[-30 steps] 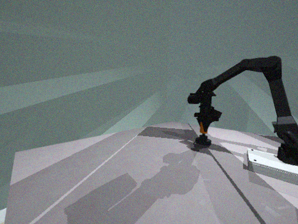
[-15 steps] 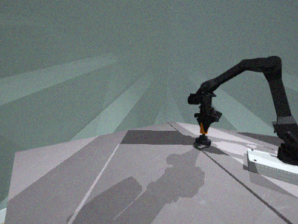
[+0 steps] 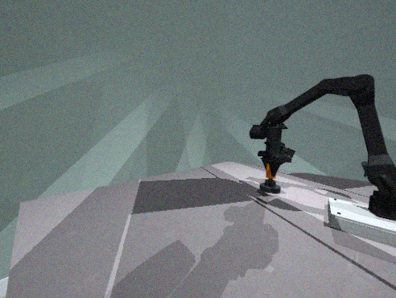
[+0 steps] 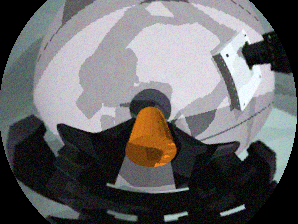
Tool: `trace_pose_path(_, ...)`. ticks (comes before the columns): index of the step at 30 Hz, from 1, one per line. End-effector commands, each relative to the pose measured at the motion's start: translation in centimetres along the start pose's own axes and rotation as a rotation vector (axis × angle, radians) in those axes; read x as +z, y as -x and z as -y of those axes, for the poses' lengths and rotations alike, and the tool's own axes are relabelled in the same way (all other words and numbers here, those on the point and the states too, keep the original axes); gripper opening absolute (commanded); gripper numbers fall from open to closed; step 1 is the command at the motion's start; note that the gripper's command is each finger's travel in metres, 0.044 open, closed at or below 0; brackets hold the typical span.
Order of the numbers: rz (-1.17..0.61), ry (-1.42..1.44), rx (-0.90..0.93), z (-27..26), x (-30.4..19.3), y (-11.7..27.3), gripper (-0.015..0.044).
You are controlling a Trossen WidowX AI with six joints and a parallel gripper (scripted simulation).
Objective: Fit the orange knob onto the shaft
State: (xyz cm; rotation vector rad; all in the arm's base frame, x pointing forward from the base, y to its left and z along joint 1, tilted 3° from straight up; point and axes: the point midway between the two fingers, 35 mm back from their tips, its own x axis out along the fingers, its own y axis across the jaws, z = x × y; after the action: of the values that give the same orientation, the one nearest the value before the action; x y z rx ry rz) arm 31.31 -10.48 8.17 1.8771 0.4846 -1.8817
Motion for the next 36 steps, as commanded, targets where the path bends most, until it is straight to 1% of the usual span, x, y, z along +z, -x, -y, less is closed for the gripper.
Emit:
trace_pose_path(1,0.001,0.010,-0.002,0.0,0.0,-0.1,0.0000)
trace_pose_path(15,0.001,-0.095,-0.002,0.1,0.0,-1.2,0.0000)
trace_pose_path(28,0.000,-0.080,0.000,0.0,0.0,-1.3,0.0000)
trace_pose_path(36,0.000,-0.080,0.000,0.0,0.0,-1.3,0.0210)
